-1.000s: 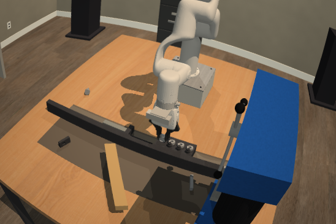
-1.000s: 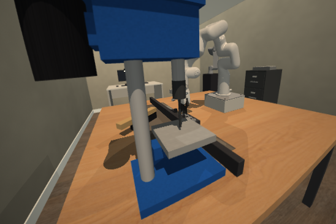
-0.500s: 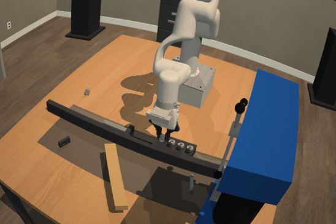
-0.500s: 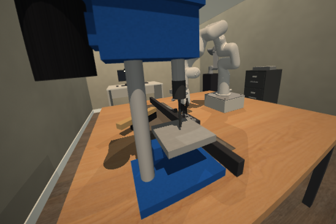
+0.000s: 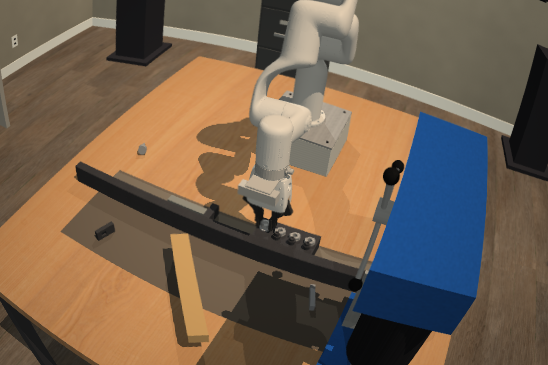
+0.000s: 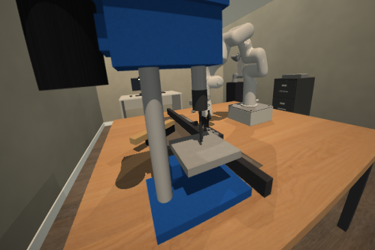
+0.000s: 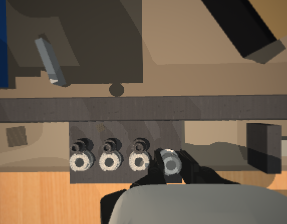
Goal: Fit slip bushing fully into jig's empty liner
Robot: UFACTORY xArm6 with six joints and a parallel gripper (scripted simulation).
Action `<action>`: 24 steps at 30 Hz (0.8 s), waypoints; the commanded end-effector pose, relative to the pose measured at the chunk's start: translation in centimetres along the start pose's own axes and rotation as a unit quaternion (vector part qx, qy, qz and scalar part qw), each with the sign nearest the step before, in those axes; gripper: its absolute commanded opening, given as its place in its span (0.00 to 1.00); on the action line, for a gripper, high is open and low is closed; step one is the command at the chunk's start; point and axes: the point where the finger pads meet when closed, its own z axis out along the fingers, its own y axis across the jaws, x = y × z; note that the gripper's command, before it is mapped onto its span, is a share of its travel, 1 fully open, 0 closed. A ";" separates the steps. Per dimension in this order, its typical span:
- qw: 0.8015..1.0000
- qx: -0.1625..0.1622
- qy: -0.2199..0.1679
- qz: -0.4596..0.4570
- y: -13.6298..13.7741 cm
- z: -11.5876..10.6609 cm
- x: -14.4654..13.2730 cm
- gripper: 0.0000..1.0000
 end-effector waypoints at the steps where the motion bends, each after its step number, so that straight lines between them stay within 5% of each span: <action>1: 1.000 0.000 0.002 0.000 0.0 -0.1 0.2 0.26; 24: 1.000 0.000 0.002 0.000 0.0 0.3 0.2 0.26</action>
